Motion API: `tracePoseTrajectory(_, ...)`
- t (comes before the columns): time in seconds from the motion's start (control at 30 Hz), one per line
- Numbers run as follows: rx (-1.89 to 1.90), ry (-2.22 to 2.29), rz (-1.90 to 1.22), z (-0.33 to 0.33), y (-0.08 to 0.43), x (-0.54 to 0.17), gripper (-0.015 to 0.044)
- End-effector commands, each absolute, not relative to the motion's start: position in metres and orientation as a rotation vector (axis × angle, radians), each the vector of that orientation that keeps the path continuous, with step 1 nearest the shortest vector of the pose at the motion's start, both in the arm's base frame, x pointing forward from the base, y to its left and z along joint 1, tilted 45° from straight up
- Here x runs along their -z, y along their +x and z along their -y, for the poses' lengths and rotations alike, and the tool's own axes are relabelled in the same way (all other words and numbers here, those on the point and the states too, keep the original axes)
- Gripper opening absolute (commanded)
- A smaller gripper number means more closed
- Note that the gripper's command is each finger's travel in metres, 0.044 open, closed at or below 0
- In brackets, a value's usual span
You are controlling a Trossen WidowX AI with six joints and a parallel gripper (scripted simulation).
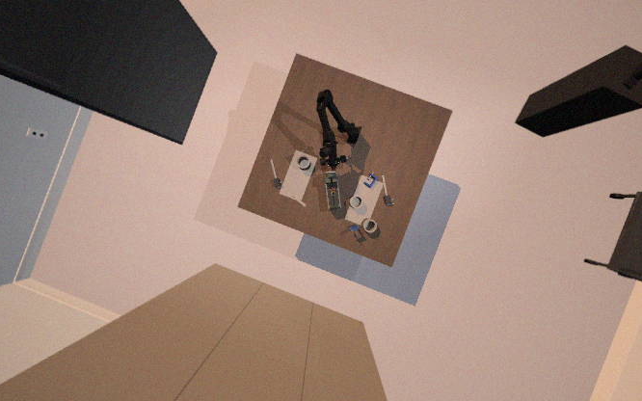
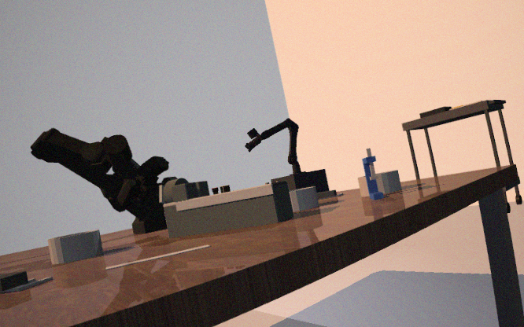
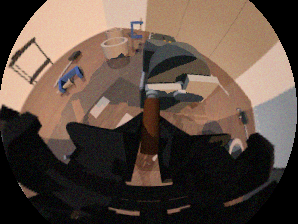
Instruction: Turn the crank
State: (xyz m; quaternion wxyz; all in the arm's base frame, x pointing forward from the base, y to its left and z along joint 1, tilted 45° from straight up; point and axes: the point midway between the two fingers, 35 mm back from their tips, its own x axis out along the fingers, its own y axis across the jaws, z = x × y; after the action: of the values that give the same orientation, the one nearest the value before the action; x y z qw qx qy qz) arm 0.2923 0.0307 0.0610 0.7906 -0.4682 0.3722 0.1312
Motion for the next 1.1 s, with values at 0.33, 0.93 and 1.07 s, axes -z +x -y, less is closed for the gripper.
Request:
tracePoseTrajectory(0.33,-0.293,-1.008,-0.797,-0.046,0.289,-0.079,0.0000)
tracePoseTrajectory(0.93,-0.293,-1.008,-0.797,-0.048,0.294,-0.097,0.0000)
tracePoseTrajectory(1.07,-0.293,-1.008,-0.797,-0.047,0.295,-0.100,0.0000)
